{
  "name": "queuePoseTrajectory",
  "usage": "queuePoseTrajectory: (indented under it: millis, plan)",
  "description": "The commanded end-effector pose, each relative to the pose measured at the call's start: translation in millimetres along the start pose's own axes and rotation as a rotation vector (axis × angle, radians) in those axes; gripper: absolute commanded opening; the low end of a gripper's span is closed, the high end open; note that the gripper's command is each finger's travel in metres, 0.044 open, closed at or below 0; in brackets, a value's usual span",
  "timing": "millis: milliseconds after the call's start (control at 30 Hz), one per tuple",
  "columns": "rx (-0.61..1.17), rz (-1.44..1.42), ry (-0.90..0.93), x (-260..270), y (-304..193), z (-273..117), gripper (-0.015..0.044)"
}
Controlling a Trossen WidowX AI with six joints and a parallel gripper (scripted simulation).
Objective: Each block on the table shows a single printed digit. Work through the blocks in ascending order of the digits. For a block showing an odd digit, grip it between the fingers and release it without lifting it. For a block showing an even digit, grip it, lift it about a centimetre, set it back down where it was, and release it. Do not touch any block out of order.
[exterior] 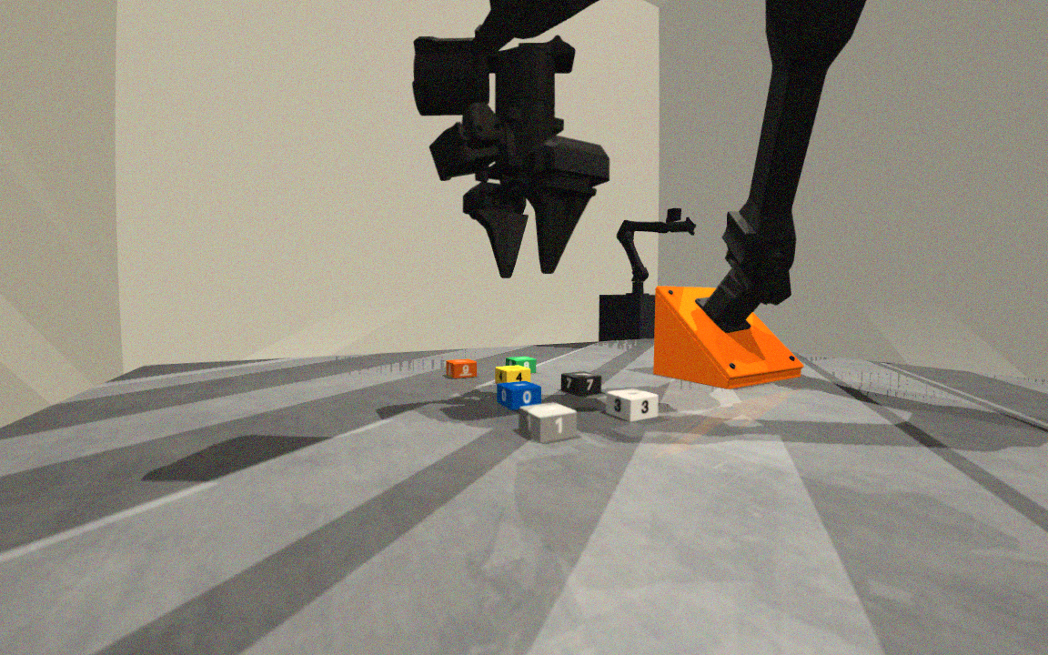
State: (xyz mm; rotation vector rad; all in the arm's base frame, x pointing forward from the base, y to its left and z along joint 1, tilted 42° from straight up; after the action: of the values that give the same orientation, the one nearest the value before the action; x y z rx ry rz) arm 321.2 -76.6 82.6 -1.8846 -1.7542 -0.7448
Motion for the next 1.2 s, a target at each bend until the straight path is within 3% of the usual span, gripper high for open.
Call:
queuePoseTrajectory:
  millis: [0,333,667,1167]
  plan:
    - [-0.002,-0.005,-0.002,-1,0,0,0.04]
    - [-0.003,-0.005,-0.005,-12,2,-2,0.04]
    - [-0.003,-0.006,-0.013,-177,-12,-3,0.04]
    - [-0.003,-0.006,-0.012,-181,-13,-3,0.04]
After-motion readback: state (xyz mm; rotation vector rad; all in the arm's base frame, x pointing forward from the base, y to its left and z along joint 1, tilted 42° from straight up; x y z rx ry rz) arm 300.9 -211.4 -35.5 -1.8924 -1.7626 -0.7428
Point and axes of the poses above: the point midway between the two fingers, 35 mm back from their tips, its own z axis out along the fingers, its own x axis across the jaws, y = z × x, the point moved 1 cm from there along -z, back along the fingers, and after that the axes turned 2 degrees about -z, right-handed, at the moved point
